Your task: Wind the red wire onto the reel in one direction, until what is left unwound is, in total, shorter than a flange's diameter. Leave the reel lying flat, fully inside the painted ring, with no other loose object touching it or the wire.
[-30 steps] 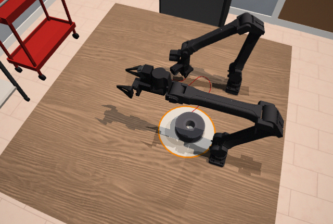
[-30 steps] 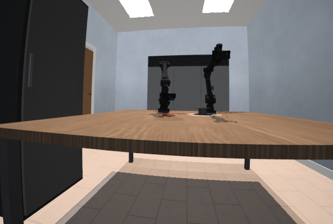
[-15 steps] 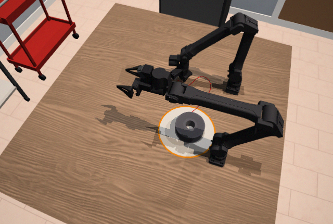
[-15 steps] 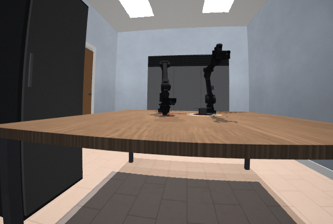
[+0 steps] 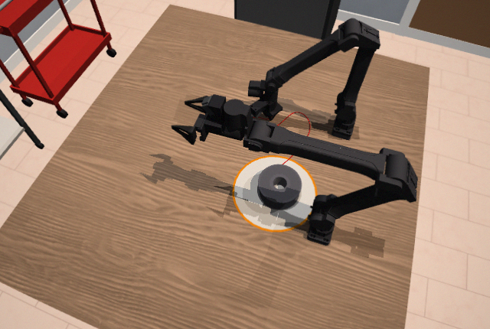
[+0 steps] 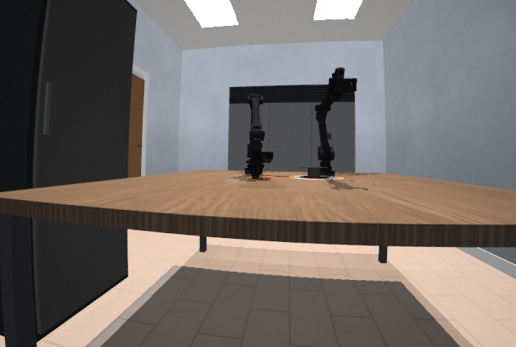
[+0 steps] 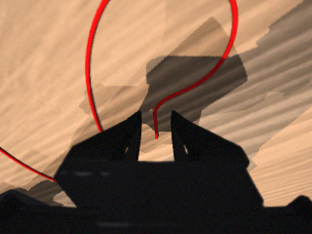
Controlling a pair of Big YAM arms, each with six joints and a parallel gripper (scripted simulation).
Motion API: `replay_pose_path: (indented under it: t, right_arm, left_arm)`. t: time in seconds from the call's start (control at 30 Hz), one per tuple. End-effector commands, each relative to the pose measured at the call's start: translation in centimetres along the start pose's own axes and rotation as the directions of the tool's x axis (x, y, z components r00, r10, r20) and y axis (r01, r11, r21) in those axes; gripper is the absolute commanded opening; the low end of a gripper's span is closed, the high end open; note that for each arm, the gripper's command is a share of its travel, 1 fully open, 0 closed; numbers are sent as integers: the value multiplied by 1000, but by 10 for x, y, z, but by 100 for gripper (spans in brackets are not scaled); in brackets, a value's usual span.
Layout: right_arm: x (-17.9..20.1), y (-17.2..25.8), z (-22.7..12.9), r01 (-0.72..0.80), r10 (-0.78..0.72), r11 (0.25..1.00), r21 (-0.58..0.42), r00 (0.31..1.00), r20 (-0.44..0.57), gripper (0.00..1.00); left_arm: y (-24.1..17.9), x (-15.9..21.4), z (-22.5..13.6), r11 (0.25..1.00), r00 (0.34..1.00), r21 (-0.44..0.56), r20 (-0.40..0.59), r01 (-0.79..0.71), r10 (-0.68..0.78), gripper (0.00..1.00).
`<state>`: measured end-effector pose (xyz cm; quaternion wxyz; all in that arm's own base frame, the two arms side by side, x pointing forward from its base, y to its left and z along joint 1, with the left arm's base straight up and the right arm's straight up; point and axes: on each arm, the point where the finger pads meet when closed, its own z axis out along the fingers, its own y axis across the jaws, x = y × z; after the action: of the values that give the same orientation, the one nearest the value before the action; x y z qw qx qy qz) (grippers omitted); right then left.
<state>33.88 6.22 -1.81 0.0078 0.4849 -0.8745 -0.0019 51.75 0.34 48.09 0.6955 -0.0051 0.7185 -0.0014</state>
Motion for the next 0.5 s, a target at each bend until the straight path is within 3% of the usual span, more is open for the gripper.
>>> replay_pose_path:
  t: [0.0,0.3,0.47]
  right_arm:
    - [-4,1,5,5,-5,1000,11,1000,12,30]
    - [-3,2,5,5,-5,1000,11,1000,12,30]
    - [-3,2,5,5,-5,1000,11,1000,12,24]
  left_arm:
    - [-4,-11,1,1000,999,5,33,-9,9,100]
    - [-4,-11,1,1000,999,5,33,-9,9,100]
    - [-4,-11,1,1000,999,5,33,-9,9,100]
